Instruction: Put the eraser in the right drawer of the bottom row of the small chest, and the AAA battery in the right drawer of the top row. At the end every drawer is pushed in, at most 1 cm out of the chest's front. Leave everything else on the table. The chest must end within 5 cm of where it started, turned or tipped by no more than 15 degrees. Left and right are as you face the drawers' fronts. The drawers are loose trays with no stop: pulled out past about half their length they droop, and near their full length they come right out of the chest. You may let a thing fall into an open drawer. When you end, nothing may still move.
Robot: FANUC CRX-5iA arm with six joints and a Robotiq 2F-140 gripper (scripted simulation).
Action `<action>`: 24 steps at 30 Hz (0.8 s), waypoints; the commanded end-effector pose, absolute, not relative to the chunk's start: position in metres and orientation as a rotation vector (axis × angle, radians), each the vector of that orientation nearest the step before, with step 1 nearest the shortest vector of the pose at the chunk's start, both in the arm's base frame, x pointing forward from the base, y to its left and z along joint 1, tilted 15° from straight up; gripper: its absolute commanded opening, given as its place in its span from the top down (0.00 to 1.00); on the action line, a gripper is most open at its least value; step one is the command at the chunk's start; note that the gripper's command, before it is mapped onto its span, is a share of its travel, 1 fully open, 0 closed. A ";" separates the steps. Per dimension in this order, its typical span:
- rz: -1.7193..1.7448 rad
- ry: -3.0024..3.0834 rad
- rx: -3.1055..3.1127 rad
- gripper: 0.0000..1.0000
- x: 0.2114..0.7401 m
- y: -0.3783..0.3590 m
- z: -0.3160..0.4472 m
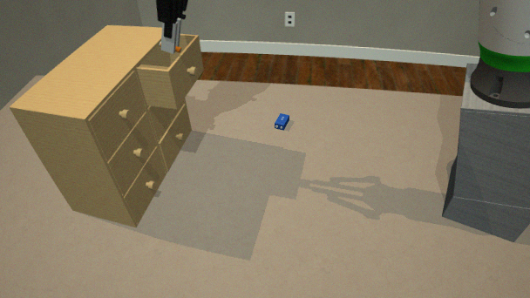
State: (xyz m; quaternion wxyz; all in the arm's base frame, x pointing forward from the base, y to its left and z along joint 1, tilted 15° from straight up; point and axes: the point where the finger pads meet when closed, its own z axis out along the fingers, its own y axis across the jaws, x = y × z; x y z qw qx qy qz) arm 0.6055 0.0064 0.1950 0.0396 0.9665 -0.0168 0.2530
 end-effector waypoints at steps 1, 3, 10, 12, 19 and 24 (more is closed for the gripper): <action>0.775 -0.052 2.962 0.97 0.613 0.006 0.197; 0.775 -0.052 2.962 0.97 0.616 0.006 0.198; 0.775 -0.052 2.962 0.97 0.623 0.006 0.200; 0.775 -0.052 2.962 0.97 0.624 0.006 0.200; 0.775 -0.052 2.962 0.97 0.625 0.006 0.200; 0.775 -0.052 2.962 0.97 0.625 0.006 0.200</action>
